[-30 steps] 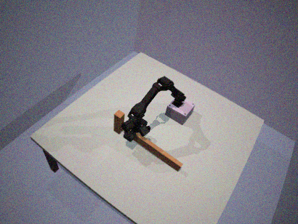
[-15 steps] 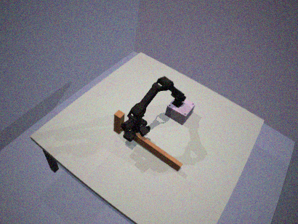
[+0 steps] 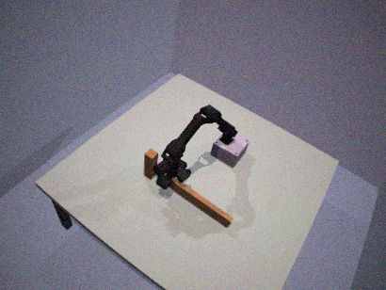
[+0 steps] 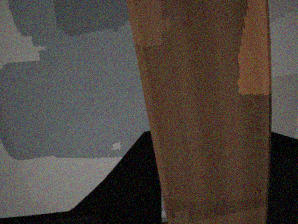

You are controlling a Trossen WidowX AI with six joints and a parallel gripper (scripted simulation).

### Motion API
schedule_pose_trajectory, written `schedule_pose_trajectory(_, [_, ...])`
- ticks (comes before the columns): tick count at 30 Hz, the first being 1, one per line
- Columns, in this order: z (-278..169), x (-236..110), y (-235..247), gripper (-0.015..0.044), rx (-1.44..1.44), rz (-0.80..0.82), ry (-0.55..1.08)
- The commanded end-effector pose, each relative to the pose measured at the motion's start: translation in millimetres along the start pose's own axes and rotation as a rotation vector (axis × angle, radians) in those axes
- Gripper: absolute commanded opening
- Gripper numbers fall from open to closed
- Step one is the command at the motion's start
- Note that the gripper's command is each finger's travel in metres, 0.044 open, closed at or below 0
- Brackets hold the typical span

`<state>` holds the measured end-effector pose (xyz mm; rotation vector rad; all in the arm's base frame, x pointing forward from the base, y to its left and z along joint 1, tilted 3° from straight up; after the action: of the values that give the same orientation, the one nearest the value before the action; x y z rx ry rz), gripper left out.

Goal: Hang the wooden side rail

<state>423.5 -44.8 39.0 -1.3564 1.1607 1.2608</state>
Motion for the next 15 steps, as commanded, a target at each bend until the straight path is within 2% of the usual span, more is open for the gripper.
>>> schedule_pose_trajectory(1, [-2.0, -2.3, -1.9, 0.0000, 0.001, -0.006, 0.006])
schedule_pose_trajectory(15, [-3.5, -3.7, -1.1, 0.0000, 0.001, -0.006, 0.006])
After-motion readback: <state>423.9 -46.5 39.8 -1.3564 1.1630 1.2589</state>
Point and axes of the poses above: the point midway between the two fingers, 35 mm back from their tips, its own x axis out along the fingers, its own y axis across the jaws, z = x × y, the point moved 4 cm from there along -x, back along the fingers, and after that the axes turned 2 degrees about -x, right-handed, at the moved point
